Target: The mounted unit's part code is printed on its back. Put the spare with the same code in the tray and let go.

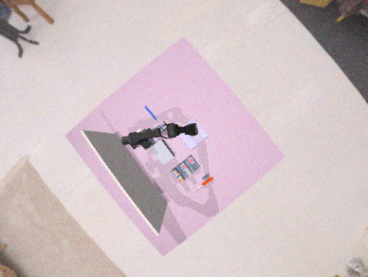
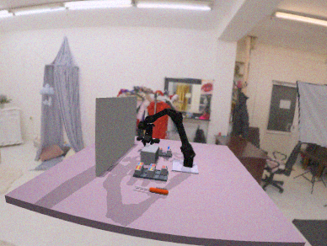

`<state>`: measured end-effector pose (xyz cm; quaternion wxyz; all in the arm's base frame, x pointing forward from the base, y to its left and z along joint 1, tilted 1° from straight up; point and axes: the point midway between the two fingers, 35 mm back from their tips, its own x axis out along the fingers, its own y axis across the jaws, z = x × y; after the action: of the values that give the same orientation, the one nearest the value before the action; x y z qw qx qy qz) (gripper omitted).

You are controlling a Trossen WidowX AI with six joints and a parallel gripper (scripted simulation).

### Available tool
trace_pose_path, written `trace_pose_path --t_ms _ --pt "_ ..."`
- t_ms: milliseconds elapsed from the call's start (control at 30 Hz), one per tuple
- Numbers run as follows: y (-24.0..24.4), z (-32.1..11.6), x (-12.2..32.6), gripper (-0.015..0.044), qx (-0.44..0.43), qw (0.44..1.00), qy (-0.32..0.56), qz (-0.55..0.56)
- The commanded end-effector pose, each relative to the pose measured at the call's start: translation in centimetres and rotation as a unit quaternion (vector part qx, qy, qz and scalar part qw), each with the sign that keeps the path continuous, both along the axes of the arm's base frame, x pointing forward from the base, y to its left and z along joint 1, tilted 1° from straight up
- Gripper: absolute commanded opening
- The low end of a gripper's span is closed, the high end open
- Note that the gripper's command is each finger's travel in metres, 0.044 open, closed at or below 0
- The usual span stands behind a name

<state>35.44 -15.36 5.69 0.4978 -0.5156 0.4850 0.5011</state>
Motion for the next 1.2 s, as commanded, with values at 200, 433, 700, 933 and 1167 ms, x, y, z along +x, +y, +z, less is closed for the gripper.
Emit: trace_pose_path --t_ms 200,433,700,933,1167 --pt "0.0 -0.1 0.0 0.0157 0.000 1.000 0.000 0.000" --pt "0.0 -0.1 0.0 0.0341 0.000 1.000 0.000 0.000" --pt "-0.2 3.2 0.3 0.0440 0.000 1.000 0.001 0.000" --pt "0.1 10.6 -0.4 0.0440 0.000 1.000 0.004 0.001" --pt "0.0 10.4 0.0 0.0440 -0.004 1.000 -0.008 -0.001"
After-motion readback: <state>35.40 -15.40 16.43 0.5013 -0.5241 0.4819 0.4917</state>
